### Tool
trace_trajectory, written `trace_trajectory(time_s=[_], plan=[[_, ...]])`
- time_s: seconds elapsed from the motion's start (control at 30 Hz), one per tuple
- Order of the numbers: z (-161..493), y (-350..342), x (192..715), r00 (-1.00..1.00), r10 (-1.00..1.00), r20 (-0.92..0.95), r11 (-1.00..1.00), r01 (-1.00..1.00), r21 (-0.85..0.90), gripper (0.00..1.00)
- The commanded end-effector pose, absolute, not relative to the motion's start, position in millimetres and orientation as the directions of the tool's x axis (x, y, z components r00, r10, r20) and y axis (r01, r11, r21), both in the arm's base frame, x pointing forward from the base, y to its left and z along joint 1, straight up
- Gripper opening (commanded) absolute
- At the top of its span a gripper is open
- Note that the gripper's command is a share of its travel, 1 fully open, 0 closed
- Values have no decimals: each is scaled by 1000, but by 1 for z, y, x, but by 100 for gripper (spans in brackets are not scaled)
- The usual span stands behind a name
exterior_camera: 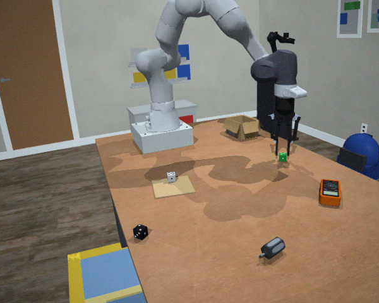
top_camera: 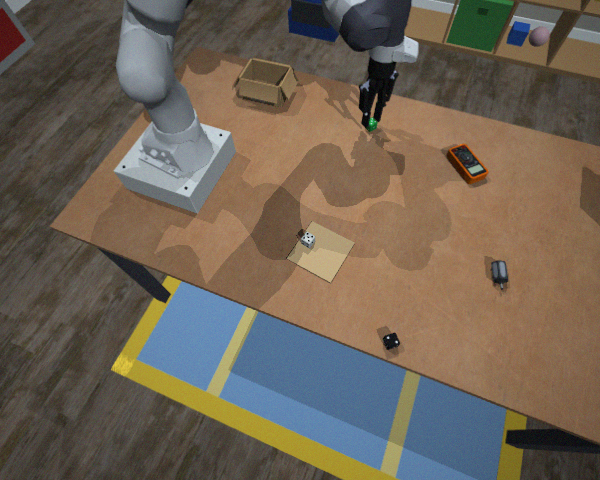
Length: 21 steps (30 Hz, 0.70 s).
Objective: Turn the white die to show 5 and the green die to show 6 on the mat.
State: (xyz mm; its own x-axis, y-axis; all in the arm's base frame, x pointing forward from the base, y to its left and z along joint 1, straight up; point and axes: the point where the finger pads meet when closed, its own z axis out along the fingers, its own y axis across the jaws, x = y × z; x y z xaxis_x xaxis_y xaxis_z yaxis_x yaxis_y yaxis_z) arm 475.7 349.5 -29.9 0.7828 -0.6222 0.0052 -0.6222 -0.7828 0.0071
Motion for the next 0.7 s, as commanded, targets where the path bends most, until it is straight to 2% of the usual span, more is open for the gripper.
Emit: trace_trajectory(time_s=[0.0,0.67], plan=[[-33,351,478,781,-625,9,-781,-625,0,35],[-52,351,478,781,-625,9,-781,-625,0,35]])
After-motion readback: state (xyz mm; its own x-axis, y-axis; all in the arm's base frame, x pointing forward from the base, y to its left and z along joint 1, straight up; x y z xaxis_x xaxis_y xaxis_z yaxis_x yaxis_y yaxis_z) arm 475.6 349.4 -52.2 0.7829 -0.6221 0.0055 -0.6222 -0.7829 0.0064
